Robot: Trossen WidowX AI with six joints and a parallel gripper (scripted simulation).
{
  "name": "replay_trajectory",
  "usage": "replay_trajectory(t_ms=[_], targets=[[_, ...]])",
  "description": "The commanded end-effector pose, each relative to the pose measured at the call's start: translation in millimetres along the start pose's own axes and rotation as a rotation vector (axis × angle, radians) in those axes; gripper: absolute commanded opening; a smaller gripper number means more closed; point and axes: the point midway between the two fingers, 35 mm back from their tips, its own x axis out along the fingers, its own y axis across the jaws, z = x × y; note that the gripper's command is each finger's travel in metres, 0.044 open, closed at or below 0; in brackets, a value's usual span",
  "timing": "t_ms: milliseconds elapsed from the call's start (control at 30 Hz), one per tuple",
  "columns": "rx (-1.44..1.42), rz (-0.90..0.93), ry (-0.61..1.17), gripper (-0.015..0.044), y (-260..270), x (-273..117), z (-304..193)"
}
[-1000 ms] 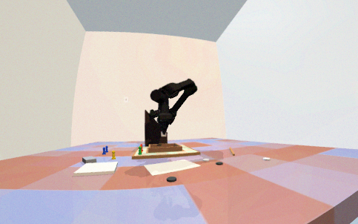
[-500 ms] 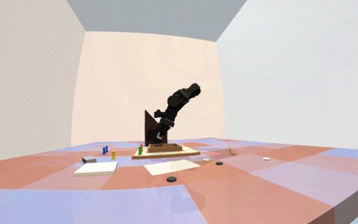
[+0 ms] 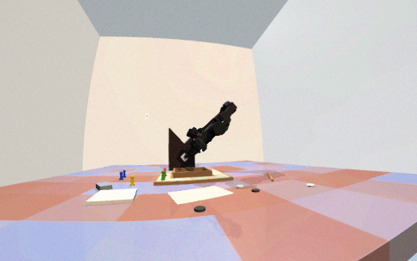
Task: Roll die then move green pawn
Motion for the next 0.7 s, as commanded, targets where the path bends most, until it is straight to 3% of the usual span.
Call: replay_trajectory(t_ms=[0, 100, 667], targets=[[0.016, 0.012, -0.026, 0.0000, 4.1, -18.3, 5.2], [0.016, 0.012, -0.026, 0.0000, 9.5, -44.4, 8.0], [0.016, 0.009, -0.019, 0.0000, 6.8, -42.1, 6.8]])
